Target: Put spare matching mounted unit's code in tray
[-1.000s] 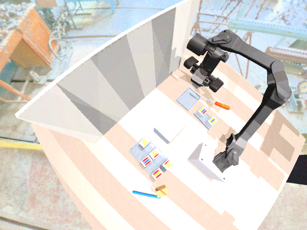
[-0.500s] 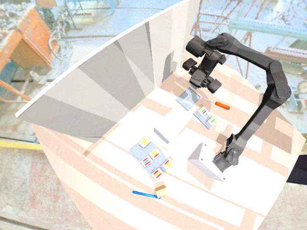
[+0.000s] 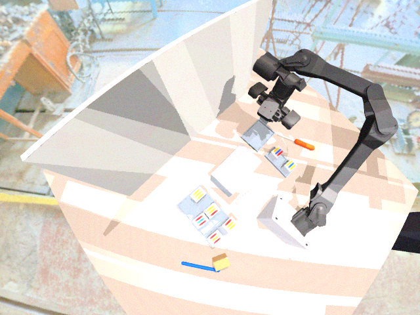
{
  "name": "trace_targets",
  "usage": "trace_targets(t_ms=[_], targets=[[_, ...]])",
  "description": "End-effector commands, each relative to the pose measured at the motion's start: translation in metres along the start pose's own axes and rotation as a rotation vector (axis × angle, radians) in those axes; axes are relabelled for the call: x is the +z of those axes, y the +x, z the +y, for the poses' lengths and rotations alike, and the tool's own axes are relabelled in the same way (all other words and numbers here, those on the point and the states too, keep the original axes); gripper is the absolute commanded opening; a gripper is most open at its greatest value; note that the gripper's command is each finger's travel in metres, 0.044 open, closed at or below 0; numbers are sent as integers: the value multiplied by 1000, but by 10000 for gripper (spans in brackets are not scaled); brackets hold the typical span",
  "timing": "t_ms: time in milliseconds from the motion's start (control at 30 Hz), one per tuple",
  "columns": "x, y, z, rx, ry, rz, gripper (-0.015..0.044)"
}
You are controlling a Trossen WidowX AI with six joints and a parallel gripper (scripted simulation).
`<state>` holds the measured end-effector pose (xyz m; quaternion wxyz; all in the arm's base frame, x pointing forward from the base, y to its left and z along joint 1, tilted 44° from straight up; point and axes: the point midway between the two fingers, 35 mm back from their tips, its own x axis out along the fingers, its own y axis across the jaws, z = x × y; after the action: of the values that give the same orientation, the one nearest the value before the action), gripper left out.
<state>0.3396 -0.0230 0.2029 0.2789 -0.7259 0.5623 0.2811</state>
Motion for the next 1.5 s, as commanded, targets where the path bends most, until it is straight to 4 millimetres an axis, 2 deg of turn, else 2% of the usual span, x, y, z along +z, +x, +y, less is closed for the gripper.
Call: trace_targets(t_ms=[0, 1467], targets=[[2, 4, 1, 5, -6, -4, 0], [2, 43, -1, 4, -5, -6, 0]])
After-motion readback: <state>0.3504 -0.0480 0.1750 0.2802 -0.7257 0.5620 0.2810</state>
